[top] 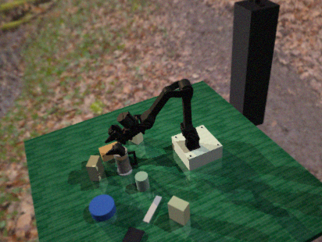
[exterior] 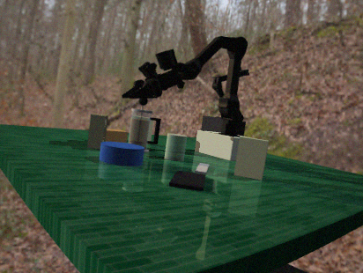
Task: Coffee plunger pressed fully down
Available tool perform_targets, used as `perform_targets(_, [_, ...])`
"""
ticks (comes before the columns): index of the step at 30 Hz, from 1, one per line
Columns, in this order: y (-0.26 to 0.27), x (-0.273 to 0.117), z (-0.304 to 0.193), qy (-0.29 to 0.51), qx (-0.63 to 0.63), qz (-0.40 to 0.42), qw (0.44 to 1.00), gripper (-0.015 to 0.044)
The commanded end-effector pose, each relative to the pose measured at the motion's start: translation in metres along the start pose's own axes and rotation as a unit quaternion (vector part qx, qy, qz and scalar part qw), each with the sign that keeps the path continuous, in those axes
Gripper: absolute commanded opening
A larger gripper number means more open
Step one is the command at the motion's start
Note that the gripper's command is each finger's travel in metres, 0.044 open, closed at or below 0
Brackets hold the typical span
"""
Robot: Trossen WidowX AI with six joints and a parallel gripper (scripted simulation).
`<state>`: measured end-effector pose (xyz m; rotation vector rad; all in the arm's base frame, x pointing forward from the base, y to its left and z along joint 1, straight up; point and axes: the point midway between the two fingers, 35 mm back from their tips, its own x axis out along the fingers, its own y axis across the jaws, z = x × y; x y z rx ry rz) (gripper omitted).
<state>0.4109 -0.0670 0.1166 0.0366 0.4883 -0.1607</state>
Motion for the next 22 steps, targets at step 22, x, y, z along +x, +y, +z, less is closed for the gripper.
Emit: perform_targets(22, [-0.002, -0.088, 0.036, 0.010, 0.002, 0.000, 1.000, 0.0440])
